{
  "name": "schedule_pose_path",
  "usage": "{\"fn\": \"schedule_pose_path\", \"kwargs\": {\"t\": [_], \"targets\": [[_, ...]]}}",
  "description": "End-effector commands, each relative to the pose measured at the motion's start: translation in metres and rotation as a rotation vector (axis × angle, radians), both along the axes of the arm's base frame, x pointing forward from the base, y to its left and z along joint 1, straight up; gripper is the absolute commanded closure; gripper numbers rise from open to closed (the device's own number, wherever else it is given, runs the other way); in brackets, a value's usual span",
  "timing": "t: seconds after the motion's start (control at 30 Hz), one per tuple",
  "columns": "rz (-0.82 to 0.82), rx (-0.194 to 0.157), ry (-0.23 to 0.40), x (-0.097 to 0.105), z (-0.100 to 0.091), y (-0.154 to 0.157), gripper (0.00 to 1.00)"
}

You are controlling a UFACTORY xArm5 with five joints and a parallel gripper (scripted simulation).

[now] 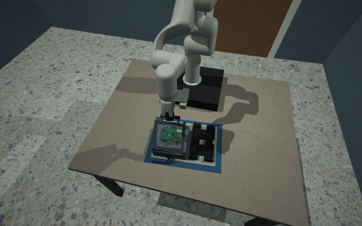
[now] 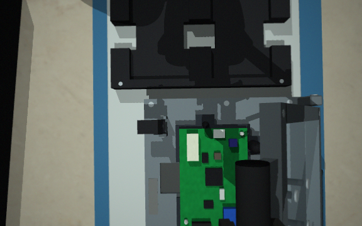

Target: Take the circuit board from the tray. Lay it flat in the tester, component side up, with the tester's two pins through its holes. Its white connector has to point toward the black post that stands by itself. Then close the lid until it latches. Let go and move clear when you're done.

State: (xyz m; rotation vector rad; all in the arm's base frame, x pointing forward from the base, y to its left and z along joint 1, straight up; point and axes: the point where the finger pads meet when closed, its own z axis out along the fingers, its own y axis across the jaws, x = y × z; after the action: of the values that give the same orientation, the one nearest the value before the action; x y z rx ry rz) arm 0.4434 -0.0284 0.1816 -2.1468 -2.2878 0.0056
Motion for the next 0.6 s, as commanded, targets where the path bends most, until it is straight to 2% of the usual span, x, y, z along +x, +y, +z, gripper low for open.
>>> {"fn": "schedule_pose_path", "kwargs": {"t": [0.0,0.57], "targets": [[0.000,0.000,-0.005,-0.008,-0.004,-0.001,1.00],[0.000,0.000,-0.005,-0.033,-0.026,-0.002,1.00]]}}
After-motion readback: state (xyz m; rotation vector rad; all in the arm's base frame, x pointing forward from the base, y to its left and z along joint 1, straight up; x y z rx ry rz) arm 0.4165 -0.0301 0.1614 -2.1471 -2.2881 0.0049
